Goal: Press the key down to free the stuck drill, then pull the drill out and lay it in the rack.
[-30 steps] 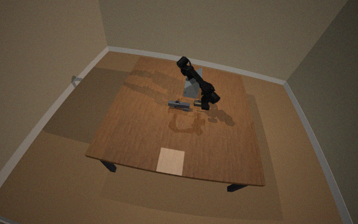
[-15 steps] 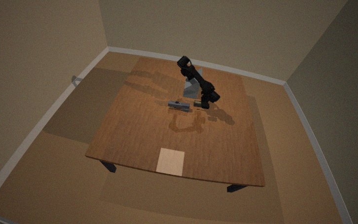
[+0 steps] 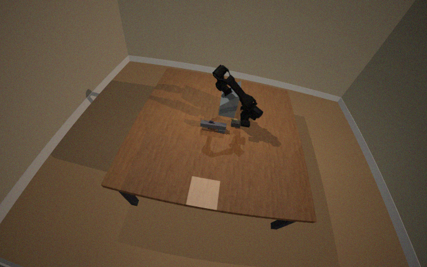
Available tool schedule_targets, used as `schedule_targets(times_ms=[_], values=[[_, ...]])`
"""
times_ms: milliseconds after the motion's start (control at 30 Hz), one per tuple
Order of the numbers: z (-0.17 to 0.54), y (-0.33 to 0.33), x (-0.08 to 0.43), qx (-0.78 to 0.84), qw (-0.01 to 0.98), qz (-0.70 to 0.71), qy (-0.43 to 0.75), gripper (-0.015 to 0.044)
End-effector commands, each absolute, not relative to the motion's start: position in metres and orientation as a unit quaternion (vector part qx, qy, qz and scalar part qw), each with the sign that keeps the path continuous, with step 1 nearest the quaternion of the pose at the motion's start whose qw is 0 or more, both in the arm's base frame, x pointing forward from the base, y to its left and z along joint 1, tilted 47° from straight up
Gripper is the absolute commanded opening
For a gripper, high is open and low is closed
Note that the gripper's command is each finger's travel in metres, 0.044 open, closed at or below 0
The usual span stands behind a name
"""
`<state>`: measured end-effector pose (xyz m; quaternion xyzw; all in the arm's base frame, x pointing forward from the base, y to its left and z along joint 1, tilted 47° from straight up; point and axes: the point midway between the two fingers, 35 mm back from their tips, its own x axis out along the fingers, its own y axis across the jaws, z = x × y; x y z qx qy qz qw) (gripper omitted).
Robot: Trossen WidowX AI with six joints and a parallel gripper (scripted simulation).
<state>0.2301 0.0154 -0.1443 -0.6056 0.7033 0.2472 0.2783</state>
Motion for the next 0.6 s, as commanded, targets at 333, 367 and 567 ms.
schedule_targets(times_ms=[333,367,567], values=[[-0.147,0.028,0.210,-0.606,0.281,0.248,0.701,0.0000],[-0.147,0.029,0.209,-0.606,0.281,0.248,0.701,0.0000],[-0.155,0.021,0.209,-0.606,0.281,0.247,0.701,0.0000]])
